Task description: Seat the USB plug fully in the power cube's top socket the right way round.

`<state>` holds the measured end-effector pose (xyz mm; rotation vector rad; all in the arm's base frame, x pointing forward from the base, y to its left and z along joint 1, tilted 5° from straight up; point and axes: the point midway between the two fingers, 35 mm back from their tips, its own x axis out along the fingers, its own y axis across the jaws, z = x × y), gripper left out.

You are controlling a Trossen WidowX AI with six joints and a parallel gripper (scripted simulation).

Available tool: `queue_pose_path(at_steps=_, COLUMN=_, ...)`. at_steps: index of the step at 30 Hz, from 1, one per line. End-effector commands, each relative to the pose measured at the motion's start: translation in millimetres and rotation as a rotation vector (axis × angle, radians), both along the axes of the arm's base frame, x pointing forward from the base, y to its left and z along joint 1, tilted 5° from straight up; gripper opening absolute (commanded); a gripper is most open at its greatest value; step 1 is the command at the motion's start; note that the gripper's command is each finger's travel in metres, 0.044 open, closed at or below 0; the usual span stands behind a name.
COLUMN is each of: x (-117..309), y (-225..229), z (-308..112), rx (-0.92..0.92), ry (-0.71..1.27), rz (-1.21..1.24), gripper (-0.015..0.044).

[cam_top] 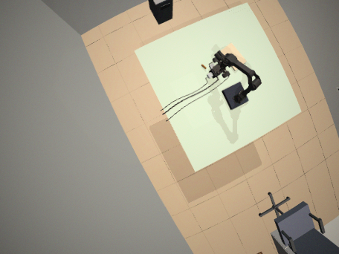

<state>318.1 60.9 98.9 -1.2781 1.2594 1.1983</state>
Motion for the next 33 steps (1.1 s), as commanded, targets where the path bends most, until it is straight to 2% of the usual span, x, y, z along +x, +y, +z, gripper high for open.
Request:
queue_pose_path(at_steps=1, x=0.3, y=-0.1, z=-0.7, rx=-0.001, ry=-0.002, rz=-0.001, gripper=0.0000)
queue_pose_path(at_steps=33, x=0.2, y=-0.4, z=-4.6, rx=-0.001, ry=-0.002, rz=-0.001, gripper=0.0000)
